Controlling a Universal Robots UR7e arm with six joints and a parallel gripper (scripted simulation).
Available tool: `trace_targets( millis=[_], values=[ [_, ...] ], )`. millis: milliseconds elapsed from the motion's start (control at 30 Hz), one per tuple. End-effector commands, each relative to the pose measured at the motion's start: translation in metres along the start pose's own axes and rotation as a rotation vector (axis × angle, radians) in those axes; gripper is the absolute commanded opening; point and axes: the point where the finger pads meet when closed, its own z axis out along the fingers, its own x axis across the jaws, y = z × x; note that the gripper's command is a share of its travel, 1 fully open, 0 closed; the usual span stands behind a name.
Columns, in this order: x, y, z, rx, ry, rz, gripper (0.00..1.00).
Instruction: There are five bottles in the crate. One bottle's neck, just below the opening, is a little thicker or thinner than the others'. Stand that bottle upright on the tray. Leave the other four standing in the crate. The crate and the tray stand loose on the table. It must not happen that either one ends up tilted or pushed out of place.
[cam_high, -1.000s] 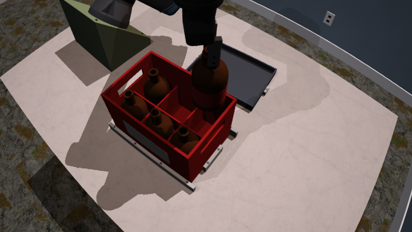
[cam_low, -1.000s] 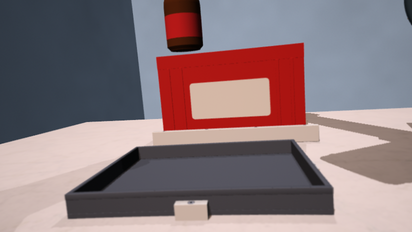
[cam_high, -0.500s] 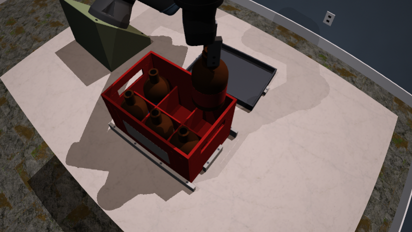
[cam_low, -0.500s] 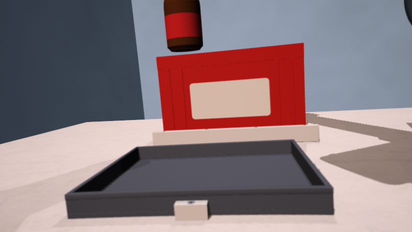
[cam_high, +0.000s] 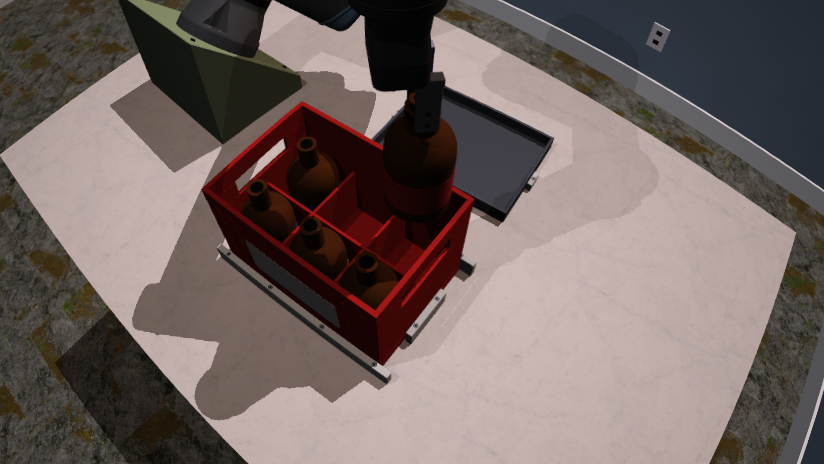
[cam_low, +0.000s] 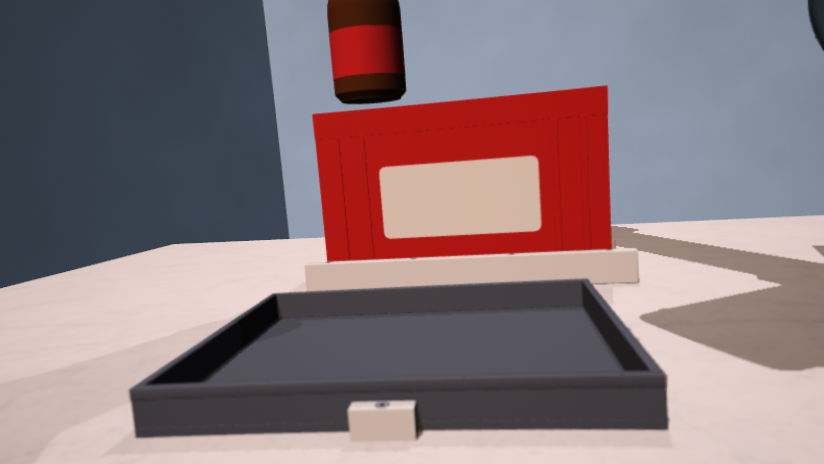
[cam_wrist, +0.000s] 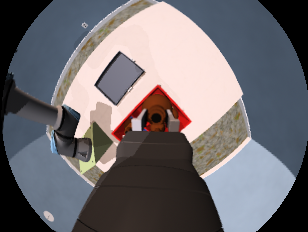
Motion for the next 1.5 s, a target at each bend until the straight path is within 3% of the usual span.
trace_targets(
  millis=[0, 1467],
  values=[
    [0.0, 0.0, -0.001, 0.0, 0.001, 0.0, 0.0],
    [-0.03, -0.017, -0.001, 0.0, 0.001, 0.0, 0.0]
  ],
)
